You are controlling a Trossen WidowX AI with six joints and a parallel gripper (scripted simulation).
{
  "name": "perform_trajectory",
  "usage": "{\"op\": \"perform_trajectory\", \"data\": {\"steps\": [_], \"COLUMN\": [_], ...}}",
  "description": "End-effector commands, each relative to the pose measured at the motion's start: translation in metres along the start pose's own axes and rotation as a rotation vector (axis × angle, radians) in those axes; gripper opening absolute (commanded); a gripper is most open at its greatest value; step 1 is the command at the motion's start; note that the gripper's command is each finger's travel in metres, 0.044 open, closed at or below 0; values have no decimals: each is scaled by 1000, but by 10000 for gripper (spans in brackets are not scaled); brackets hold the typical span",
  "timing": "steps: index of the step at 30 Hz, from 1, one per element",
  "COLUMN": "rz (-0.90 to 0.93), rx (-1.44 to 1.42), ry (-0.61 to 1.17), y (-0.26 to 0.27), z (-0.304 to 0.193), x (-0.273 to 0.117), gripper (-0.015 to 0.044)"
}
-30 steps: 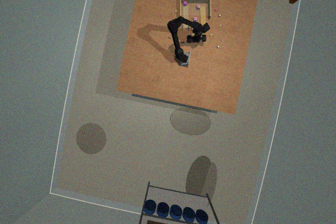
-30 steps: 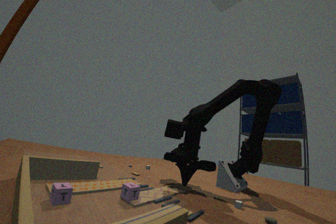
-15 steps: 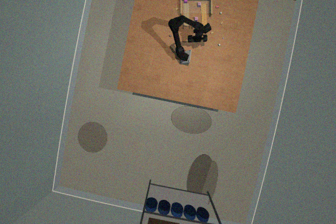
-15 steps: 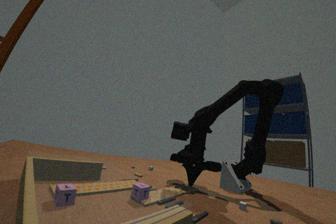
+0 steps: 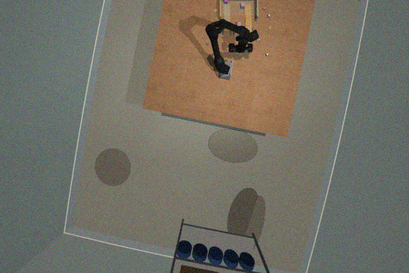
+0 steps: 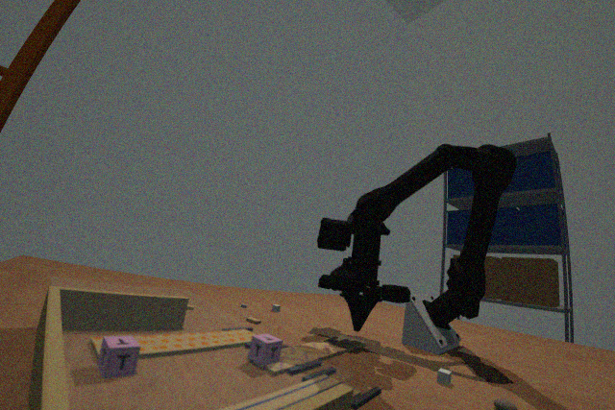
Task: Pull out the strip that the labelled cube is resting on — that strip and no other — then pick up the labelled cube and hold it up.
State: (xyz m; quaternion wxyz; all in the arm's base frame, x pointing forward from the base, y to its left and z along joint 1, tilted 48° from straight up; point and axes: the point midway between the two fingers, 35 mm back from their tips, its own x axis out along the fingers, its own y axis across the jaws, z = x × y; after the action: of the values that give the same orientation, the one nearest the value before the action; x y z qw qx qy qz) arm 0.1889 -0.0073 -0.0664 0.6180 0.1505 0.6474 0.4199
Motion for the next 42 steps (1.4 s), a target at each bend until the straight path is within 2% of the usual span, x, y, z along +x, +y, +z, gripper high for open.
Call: {"op": "perform_trajectory", "data": {"steps": [1, 3, 20, 42], "rz": [-13, -13, -12, -12], "rx": [-11, -11, -43, -45], "ry": [-3, -3, -5, -7], "y": [-3, -3, -1, -4], "z": [5, 5, 71, 146], "x": [-22, -22, -24, -31], "gripper": [0, 0, 440, 440]}}
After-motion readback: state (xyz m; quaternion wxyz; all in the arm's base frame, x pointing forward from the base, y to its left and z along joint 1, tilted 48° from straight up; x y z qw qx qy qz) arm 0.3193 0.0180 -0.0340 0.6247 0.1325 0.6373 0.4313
